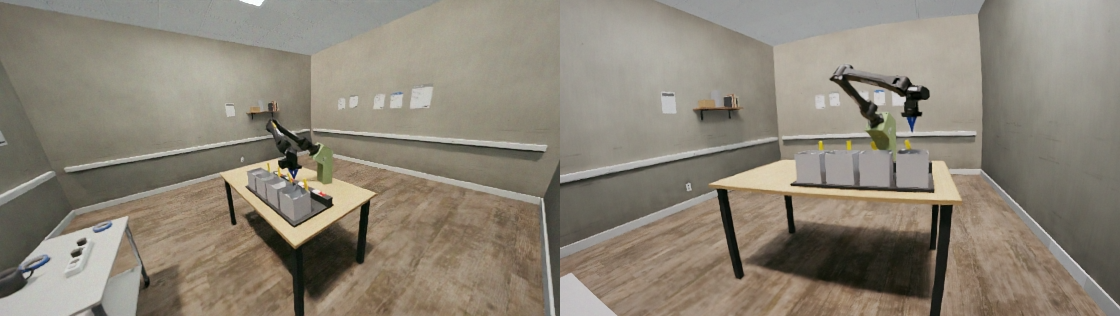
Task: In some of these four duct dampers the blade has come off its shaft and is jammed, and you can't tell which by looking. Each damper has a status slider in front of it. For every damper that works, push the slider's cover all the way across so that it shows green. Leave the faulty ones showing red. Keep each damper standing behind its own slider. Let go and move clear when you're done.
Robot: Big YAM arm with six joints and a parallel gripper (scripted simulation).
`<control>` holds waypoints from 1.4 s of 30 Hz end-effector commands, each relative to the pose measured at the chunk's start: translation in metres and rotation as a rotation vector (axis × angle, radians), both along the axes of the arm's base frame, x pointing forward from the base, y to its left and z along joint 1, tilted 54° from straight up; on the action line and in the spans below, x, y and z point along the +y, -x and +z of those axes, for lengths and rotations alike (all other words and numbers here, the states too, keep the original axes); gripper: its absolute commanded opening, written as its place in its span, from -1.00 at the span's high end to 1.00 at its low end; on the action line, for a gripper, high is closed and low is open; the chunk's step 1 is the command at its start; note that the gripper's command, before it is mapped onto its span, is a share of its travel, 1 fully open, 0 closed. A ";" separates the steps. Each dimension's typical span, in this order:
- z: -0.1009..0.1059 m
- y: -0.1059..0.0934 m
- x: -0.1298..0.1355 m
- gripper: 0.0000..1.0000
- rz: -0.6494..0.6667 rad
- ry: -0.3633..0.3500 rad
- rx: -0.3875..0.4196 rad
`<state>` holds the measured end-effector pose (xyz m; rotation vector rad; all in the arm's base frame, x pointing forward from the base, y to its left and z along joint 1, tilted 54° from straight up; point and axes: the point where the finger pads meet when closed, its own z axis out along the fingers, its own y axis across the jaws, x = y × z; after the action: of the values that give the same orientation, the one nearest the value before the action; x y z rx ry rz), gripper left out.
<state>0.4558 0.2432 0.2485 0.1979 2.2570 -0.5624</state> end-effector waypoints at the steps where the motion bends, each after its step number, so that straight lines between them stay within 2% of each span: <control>1: 0.019 0.003 0.017 1.00 0.023 -0.030 -0.032; 9: 0.019 0.003 0.017 1.00 0.031 -0.020 -0.025; 12: 0.019 0.003 0.017 1.00 0.058 0.011 -0.005; 17: 0.020 0.002 0.019 1.00 0.183 0.145 0.080; 24: 0.017 0.002 0.018 1.00 0.298 0.281 0.170; 26: 0.017 0.002 0.018 1.00 0.298 0.281 0.170; 27: 0.017 0.002 0.018 1.00 0.339 0.329 0.201; 41: 0.017 0.002 0.019 1.00 0.570 0.597 0.374; 42: 0.017 0.002 0.019 1.00 0.570 0.597 0.374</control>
<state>0.4554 0.2423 0.2492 -0.7325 2.2836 -0.9636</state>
